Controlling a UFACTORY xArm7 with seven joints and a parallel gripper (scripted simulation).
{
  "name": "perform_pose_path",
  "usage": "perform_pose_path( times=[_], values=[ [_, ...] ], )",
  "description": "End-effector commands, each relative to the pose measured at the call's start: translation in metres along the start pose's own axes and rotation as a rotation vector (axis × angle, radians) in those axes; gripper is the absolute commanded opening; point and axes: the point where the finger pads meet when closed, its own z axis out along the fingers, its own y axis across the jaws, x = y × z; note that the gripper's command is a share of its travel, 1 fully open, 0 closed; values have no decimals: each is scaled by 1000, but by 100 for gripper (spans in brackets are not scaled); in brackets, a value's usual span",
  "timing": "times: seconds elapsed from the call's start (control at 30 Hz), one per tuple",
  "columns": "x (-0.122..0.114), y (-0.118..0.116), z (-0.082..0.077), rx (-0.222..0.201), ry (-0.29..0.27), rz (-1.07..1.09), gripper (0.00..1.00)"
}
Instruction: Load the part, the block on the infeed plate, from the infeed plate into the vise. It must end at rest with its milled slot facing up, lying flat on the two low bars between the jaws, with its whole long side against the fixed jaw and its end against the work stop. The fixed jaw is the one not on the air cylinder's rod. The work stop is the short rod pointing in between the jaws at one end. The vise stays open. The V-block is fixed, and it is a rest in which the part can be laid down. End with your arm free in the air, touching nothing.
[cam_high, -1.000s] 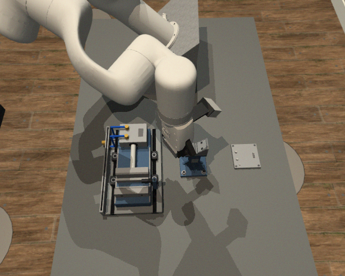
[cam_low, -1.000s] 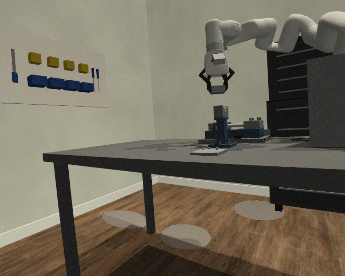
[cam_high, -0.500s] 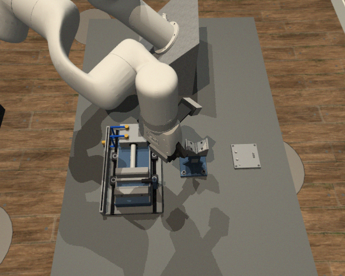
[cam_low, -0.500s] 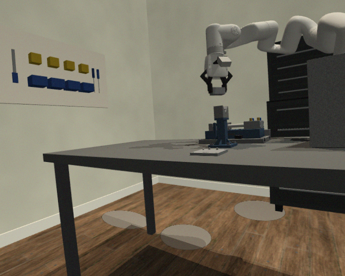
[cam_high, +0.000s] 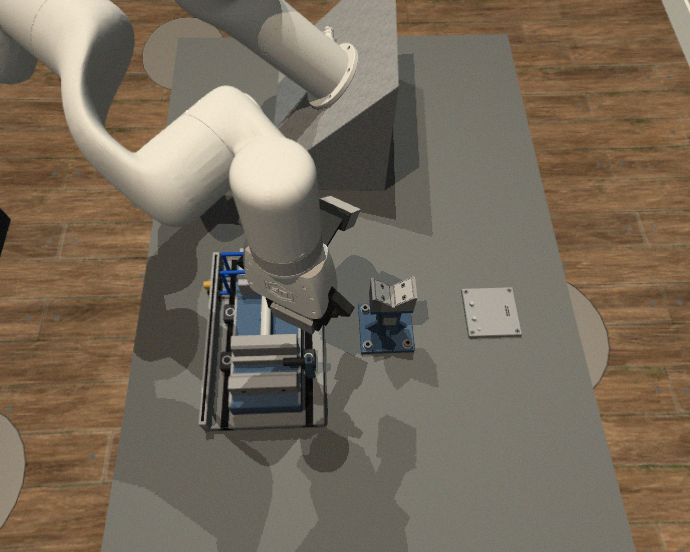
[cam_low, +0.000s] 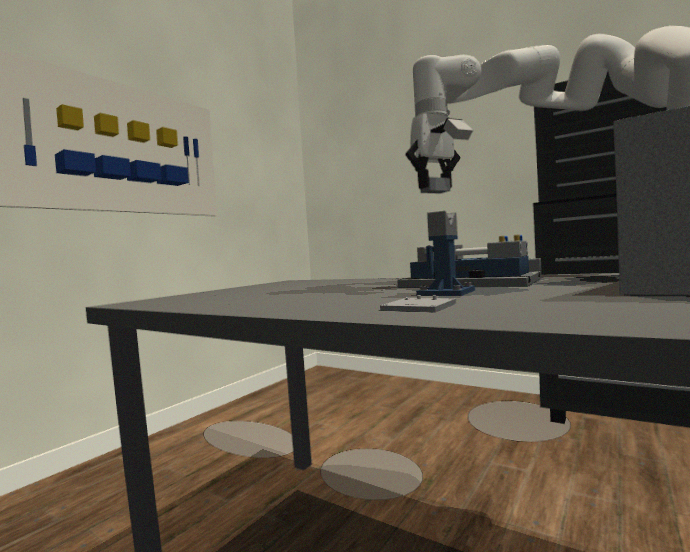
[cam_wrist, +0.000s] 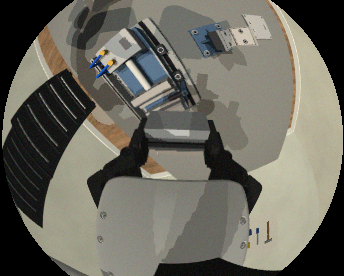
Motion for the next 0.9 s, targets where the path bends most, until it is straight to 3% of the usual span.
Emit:
perform_pose_path(
  times=[0.0,0.87],
  values=[
    [-10,-8,-2,-4,-3,-82,0],
    [-43,-44,-1,9,-8,-374,0]
  ],
)
